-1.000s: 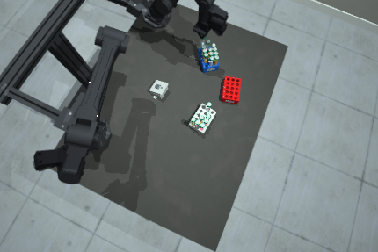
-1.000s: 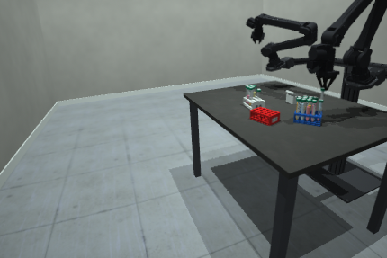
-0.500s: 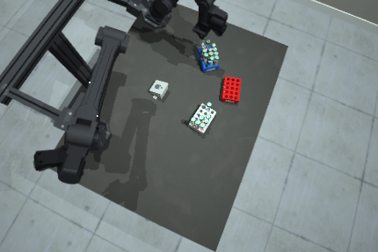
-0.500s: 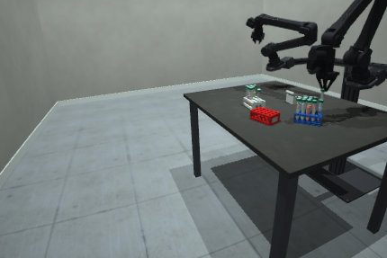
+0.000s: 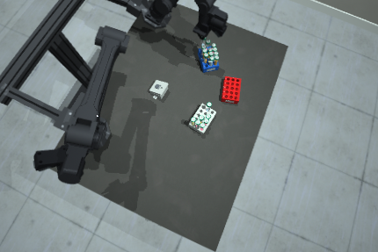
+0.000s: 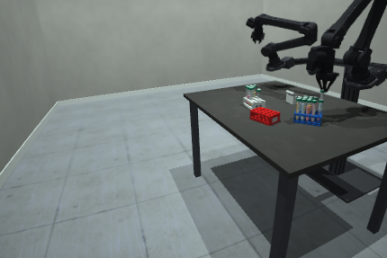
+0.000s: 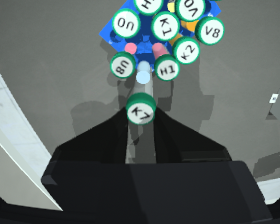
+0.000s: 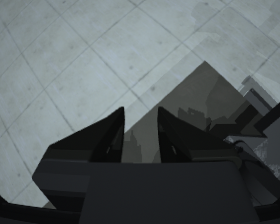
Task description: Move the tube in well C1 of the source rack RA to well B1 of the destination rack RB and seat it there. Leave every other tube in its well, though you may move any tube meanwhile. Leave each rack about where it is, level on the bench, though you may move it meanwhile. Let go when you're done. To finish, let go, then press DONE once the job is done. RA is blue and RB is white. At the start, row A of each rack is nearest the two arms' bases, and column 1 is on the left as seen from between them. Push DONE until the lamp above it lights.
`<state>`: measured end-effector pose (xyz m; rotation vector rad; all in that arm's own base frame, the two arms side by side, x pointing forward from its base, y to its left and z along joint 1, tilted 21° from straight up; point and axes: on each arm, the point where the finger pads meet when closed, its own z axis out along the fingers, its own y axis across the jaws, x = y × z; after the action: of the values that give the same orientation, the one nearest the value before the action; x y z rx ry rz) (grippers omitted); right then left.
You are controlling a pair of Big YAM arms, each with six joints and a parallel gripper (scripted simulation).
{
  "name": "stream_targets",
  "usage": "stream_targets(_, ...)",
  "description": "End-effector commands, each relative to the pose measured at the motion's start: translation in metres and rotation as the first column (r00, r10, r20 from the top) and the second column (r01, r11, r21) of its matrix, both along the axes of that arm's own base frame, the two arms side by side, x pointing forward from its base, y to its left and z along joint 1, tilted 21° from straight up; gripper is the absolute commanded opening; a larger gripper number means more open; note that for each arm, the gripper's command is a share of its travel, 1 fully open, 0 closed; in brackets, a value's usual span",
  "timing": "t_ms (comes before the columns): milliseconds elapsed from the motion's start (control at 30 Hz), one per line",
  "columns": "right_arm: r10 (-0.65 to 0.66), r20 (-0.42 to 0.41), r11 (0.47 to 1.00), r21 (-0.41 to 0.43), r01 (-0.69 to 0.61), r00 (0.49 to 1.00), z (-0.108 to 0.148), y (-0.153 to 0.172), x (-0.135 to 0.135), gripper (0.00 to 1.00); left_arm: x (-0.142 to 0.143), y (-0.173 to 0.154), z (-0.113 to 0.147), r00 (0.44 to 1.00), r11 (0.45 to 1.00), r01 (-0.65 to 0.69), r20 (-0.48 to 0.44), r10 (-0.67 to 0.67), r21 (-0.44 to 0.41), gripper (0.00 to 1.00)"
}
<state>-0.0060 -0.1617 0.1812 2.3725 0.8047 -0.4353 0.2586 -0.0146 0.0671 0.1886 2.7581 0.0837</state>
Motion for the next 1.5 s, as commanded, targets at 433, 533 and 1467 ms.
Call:
stream_targets(433,0.0,0.008,0.999,-0.033,0.0,1.0,0.016,-0.002,0.001,0.3,0.001,-0.004,-0.011,1.0,1.0,0.001,-0.013,-0.001,-0.004,0.0)
stream_targets(533,0.0,0.008,0.999,-0.033,0.0,1.0,0.016,-0.002,0.001,0.3,0.001,-0.004,-0.012,1.0,1.0,0.0,-0.013,0.0,-0.003,0.0)
stream_targets(1467,0.0,0.008,0.999,-0.033,0.0,1.0,0.016,-0.002,0.001,0.3,0.004,-0.007,-0.024,1.0,1.0,0.003,-0.013,-0.003,-0.003,0.0)
